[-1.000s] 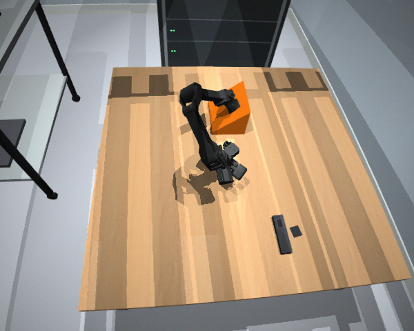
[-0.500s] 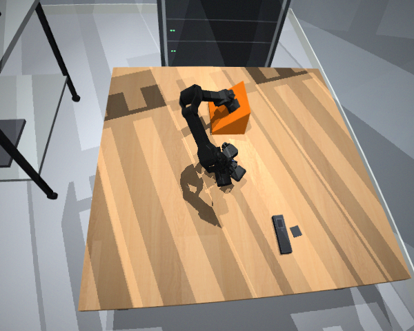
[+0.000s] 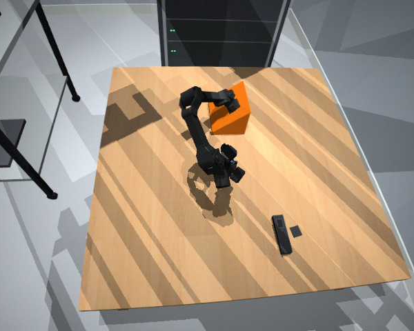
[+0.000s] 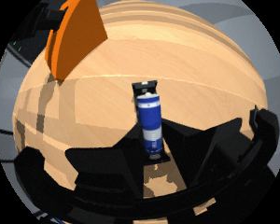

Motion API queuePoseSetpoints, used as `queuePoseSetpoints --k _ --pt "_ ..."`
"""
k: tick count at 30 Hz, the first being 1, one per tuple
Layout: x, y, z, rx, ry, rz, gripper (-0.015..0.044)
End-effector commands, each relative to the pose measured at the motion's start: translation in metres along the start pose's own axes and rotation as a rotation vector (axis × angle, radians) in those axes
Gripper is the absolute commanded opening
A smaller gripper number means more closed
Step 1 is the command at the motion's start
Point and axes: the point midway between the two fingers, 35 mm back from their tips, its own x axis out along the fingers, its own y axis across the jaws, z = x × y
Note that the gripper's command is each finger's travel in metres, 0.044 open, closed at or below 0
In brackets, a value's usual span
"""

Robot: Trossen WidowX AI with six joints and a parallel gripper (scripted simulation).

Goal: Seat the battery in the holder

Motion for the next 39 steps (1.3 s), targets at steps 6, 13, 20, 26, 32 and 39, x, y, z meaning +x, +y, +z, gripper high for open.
queuePoseSetpoints --k 6,13,20,26,32,39 --pt "0.001 -0.002 -0.004 0.001 0.051 -0.003 0.0073" --pt "0.003 -0.003 -0.004 0.0 0.094 -0.002 0.0073" --pt "0.006 -0.004 -0.003 -0.001 0.137 -0.002 0.0073" --pt "0.008 -0.005 -0.003 -0.004 0.174 -0.001 0.0073" --pt "0.01 -0.005 -0.002 -0.005 0.211 0.0 0.0073" --pt "0.012 -0.005 -0.001 -0.007 0.253 0.001 0.0073"
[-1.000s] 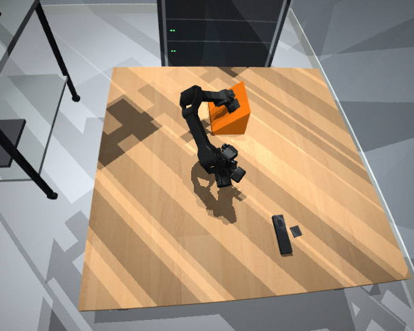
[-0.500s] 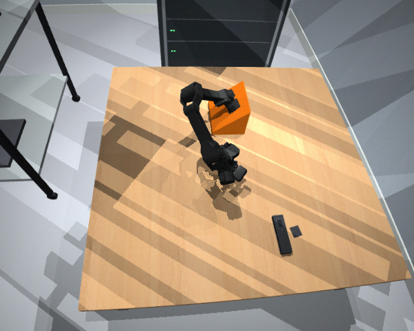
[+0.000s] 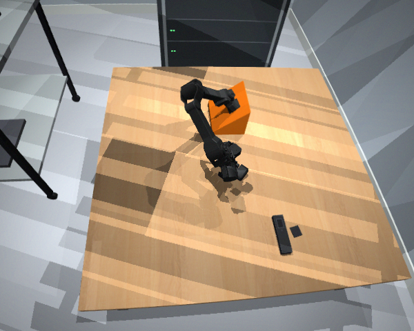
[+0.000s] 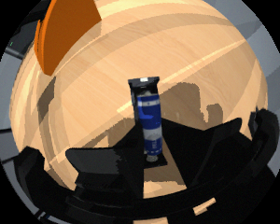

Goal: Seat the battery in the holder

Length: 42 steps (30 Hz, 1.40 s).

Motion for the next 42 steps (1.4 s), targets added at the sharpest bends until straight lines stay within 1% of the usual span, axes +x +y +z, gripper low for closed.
queuePoseSetpoints --k 1,42 --pt "0.0012 -0.001 -0.0056 0.011 0.046 -0.007 0.0073" --pt "0.0056 0.0025 0.0002 0.02 0.289 -0.014 0.0073"
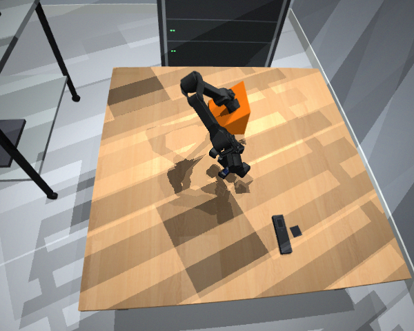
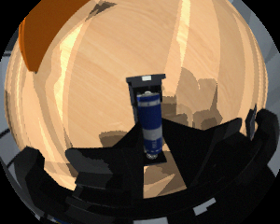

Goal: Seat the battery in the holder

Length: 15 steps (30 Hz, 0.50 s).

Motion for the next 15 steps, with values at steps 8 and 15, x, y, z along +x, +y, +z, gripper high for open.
queuePoseSetpoints --k 8,15 --pt "0.0012 0.0023 -0.0041 0.017 0.067 -0.003 0.0073" --pt "0.0015 0.0021 -0.0005 0.017 0.068 -0.004 0.0073"
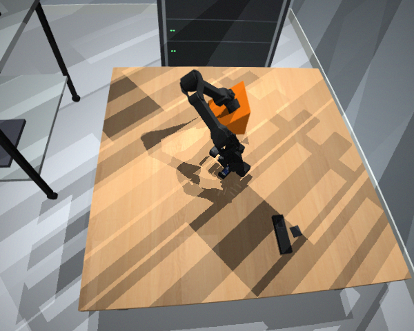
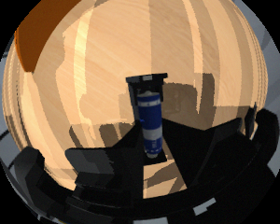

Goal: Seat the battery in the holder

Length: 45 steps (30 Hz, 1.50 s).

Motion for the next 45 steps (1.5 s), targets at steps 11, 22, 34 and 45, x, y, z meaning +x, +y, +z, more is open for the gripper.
queuePoseSetpoints --k 11,22,34,45 --pt "0.001 0.002 0.009 0.008 0.025 0.002 0.0073" --pt "0.001 0.002 0.013 0.006 0.033 0.0 0.0073" --pt "0.001 0.002 0.013 0.006 0.033 -0.002 0.0152" --pt "-0.013 0.001 0.013 0.006 0.033 -0.003 0.0175"
